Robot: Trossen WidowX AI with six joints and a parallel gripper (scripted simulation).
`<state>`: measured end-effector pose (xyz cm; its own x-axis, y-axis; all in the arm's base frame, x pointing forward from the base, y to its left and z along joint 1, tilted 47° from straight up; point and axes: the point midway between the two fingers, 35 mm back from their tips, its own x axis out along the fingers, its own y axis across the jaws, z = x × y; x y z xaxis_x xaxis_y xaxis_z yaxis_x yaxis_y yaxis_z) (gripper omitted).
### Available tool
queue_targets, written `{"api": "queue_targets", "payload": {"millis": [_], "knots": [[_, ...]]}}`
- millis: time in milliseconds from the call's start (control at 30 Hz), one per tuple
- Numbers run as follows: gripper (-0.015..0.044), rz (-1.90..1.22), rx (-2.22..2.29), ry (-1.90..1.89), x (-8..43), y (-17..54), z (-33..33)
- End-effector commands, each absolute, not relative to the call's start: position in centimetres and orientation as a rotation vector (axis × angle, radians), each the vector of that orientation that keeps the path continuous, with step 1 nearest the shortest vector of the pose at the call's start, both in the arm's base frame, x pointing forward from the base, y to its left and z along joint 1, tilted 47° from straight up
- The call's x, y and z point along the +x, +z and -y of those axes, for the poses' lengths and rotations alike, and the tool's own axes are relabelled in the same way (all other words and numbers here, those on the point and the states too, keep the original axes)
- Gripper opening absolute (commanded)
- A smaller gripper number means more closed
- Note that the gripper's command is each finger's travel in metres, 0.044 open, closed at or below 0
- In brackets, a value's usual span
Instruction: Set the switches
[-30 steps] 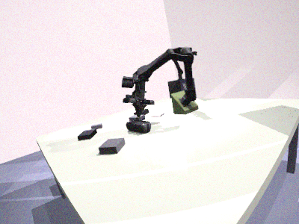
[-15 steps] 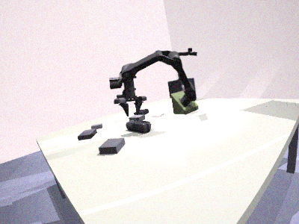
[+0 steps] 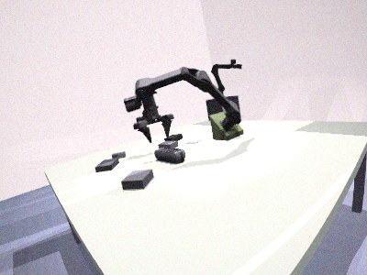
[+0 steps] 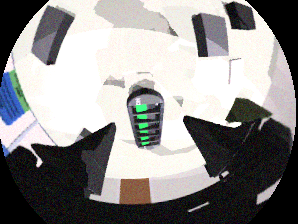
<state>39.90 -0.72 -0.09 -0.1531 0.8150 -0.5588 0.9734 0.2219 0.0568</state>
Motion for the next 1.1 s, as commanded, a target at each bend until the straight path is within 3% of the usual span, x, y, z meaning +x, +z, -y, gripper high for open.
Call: {"api": "queue_targets", "payload": {"millis": [0,1067], "knots": [[0.044,-2.026,1.636,-0.434,40.1,-0.3,0.4],[0.044,-2.028,1.637,-0.431,39.5,-3.8,-3.2]]}}
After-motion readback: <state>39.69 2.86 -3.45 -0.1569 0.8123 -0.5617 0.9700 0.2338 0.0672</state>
